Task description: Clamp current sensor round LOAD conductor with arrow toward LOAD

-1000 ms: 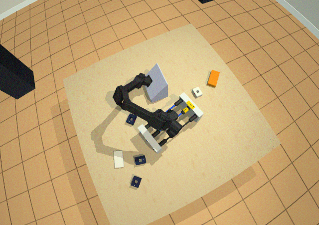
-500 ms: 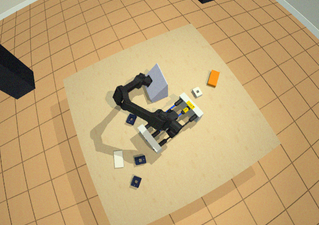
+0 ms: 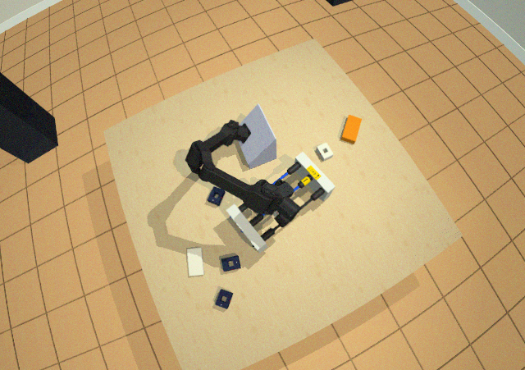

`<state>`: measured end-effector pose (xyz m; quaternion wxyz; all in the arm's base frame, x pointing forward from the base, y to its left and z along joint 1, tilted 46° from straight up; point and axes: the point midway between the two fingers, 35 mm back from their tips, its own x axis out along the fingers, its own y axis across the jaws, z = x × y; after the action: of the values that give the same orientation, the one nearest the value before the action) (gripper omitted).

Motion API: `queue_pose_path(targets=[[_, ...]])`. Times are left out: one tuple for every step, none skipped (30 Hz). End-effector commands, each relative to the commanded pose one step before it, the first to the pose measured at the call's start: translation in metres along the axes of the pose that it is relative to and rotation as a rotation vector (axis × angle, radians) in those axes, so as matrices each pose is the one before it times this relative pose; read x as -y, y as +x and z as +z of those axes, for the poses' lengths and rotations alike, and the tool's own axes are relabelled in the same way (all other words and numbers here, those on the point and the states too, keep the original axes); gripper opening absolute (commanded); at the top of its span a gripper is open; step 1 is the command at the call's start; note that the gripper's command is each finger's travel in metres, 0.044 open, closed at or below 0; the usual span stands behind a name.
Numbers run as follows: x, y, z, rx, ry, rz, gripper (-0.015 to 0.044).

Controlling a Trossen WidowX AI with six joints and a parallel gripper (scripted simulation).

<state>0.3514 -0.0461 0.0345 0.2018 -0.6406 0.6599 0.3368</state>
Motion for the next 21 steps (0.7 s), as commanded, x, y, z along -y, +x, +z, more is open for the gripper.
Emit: queue_pose_path(targets=[[0.00011, -0.00012, -0.0001, 0.00004, 0.0005, -0.00054, 0.044], [0.0, 0.0, 0.0, 0.0, 0.0, 0.0, 0.044], [0.0, 0.0, 0.0, 0.0, 0.0, 0.0, 0.044], [0.0, 0.0, 0.0, 0.0, 0.0, 0.0, 0.044], [0.0, 0.0, 0.0, 0.0, 0.0, 0.0, 0.044], [0.0, 0.0, 0.0, 0.0, 0.0, 0.0, 0.044], [0.0, 0.0, 0.0, 0.0, 0.0, 0.0, 0.044], [0.0, 0.0, 0.0, 0.0, 0.0, 0.0, 0.044], [0.0, 0.0, 0.0, 0.0, 0.0, 0.0, 0.044], [-0.00041, -0.00301, 0.00009, -0.00048, 0.0002, -0.00732, 0.044], [-0.00131, -0.00897, 0.0003, -0.00121, 0.0005, -0.02196, 0.044], [-0.00238, -0.01473, 0.00059, -0.00125, 0.0007, -0.03658, 0.044], [-0.00312, -0.01765, 0.00085, -0.00024, 0.0005, -0.04466, 0.044], [-0.00326, -0.01727, 0.00098, 0.00119, 0.0002, -0.04458, 0.044], [-0.0034, -0.01685, 0.00108, 0.00261, 0.0, -0.0444, 0.044], [-0.00283, -0.01348, 0.00095, 0.00319, -0.0002, -0.03617, 0.044], [-0.00168, -0.00796, 0.0006, 0.00237, -0.0002, -0.02163, 0.044], [-0.00055, -0.00264, 0.00021, 0.00086, -0.0001, -0.0072, 0.044], [0.0, 0.0, 0.0, 0.0, 0.0, 0.0, 0.044], [0.0, 0.0, 0.0, 0.0, 0.0, 0.0, 0.044], [0.0, 0.0, 0.0, 0.0, 0.0, 0.0, 0.044]])
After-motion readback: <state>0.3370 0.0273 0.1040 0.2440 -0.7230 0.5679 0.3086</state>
